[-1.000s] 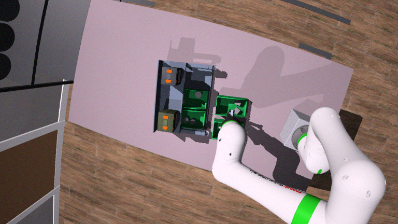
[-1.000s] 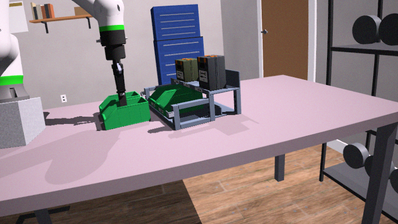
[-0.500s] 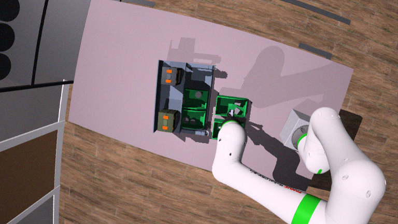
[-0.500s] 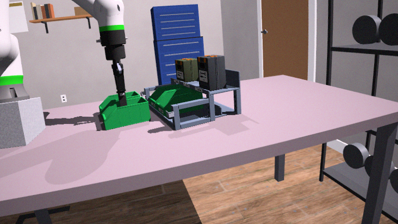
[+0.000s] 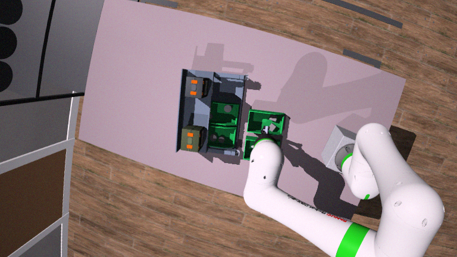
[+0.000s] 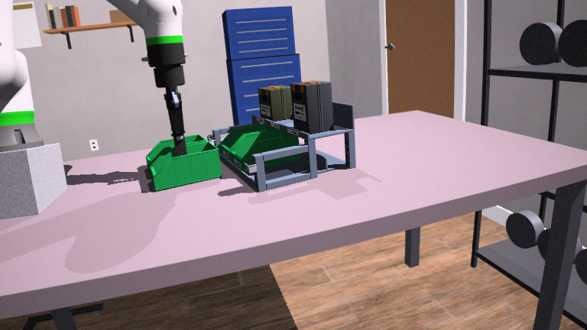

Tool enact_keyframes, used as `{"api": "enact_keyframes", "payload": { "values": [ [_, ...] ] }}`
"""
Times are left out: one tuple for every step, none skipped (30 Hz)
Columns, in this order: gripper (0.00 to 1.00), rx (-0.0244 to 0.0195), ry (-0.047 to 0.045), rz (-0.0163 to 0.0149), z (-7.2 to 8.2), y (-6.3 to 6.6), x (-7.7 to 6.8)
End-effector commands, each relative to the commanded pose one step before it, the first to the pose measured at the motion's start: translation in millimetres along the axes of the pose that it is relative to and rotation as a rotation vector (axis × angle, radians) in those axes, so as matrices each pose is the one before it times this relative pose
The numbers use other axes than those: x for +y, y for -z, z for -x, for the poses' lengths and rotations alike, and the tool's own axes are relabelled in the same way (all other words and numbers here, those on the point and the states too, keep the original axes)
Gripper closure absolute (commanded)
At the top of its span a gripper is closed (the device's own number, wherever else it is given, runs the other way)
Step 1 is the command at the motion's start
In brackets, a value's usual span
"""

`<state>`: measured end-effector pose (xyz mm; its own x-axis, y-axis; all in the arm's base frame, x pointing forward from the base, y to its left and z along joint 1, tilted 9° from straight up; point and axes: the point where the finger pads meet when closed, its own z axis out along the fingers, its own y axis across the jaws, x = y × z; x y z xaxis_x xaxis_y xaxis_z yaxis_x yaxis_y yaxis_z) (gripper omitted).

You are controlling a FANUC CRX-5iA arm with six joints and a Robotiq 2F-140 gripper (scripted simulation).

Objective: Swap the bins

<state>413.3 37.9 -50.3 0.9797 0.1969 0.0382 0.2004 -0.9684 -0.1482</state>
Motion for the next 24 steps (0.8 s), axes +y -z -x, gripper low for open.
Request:
{"api": "enact_keyframes", "payload": {
  "values": [
    [0.9,0.0026,0.00034,0.0008,-1.32,7.09,0.32],
    [0.9,0.0,0.0,0.0,-0.01,2.79,0.0],
    [0.9,0.0,0.0,0.0,0.01,2.96,0.0],
    [0.9,0.0,0.0,0.0,0.0,0.0,0.0],
    [0.9,0.0,0.0,0.0,0.0,0.0,0.0],
    [0.9,0.0,0.0,0.0,0.0,3.06,0.0],
    [0.9,0.0,0.0,0.0,0.0,3.04,0.0],
    [0.9,0.0,0.0,0.0,0.0,2.9,0.0],
    [0.9,0.0,0.0,0.0,-0.01,2.68,0.0],
    [0.9,0.0,0.0,0.0,0.01,2.33,0.0],
    [0.9,0.0,0.0,0.0,0.0,1.93,0.0],
    [0.9,0.0,0.0,0.0,0.0,1.47,0.0],
    [0.9,0.0,0.0,0.0,0.0,1.0,0.0],
    [0.9,0.0,0.0,0.0,0.0,0.58,0.0],
    [0.9,0.0,0.0,0.0,0.0,0.23,0.0],
    [0.9,0.0,0.0,0.0,0.0,0.04,0.0],
    [0.9,0.0,0.0,0.0,0.0,0.0,0.0],
    [0.9,0.0,0.0,0.0,0.0,0.0,0.0],
    [0.9,0.0,0.0,0.0,0.0,0.0,0.0],
    [0.9,0.0,0.0,0.0,0.0,0.0,0.0],
    [0.9,0.0,0.0,0.0,0.0,0.0,0.0],
    [0.9,0.0,0.0,0.0,0.0,0.0,0.0],
    [0.9,0.0,0.0,0.0,0.0,0.0,0.0],
    [0.9,0.0,0.0,0.0,0.0,0.0,0.0]
  ]
}}
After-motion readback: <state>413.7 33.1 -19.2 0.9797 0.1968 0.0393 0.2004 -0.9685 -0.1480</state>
